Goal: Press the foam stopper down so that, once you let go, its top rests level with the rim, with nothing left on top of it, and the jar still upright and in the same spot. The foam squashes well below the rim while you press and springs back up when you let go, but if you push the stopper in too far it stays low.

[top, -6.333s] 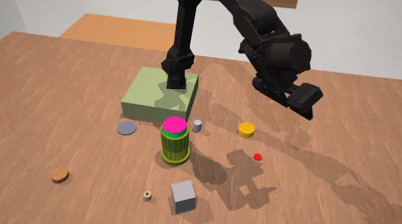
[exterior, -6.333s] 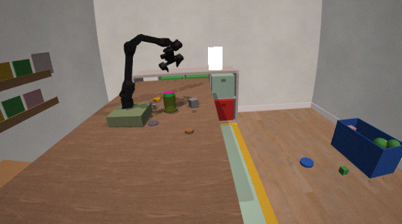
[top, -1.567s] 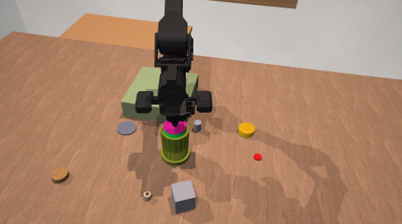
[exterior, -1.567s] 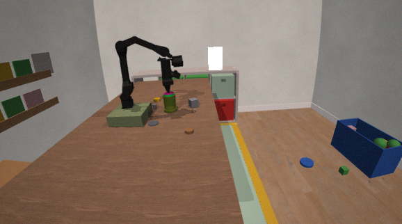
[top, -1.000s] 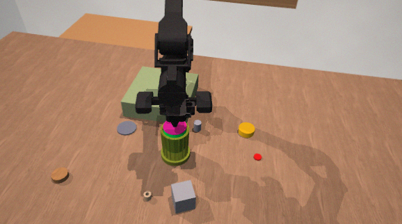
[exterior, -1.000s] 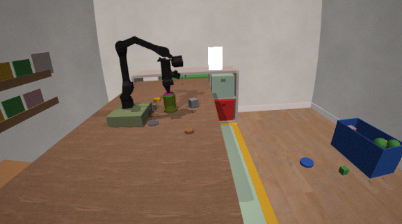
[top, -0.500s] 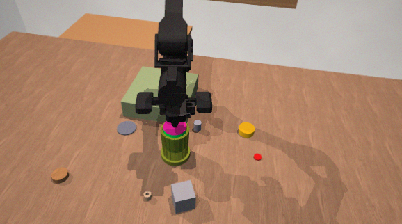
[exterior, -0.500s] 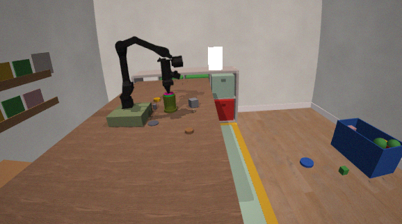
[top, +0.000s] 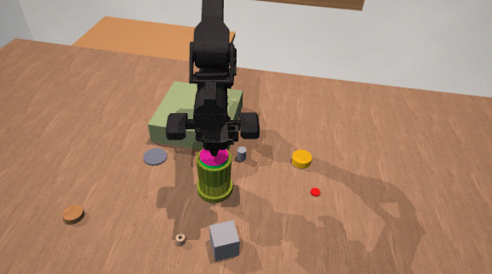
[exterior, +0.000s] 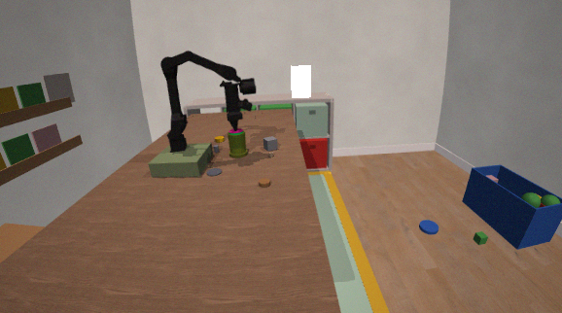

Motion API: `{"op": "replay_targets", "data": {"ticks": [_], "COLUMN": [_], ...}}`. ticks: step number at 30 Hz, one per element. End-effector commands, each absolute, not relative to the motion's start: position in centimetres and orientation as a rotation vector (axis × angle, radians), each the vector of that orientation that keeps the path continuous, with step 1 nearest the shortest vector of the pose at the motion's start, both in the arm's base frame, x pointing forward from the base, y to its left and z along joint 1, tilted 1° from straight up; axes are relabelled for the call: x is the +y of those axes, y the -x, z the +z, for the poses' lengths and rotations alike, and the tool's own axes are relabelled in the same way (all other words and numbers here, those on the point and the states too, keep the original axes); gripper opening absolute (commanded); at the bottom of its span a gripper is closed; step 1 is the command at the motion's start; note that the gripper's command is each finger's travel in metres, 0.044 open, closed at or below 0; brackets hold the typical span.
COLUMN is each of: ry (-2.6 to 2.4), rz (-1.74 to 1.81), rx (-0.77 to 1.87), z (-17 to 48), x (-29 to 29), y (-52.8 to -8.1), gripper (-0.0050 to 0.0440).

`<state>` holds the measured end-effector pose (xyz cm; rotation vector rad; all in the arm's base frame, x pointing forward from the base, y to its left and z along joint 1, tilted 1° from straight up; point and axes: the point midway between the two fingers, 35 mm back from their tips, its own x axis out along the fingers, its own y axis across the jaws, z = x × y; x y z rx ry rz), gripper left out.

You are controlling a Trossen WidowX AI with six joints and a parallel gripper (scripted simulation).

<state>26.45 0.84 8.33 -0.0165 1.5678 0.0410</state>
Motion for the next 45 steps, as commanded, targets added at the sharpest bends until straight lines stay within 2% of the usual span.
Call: {"op": "replay_targets", "data": {"ticks": [1, 45], "ry": [0.017, 0.017], "rz": [0.037, 0.037], "rx": [1.562, 1.562], "z": [8.38, 8.01], "x": [0.81, 0.82], "y": [-26.45, -26.44], "gripper": [0.0000, 0.0000]}}
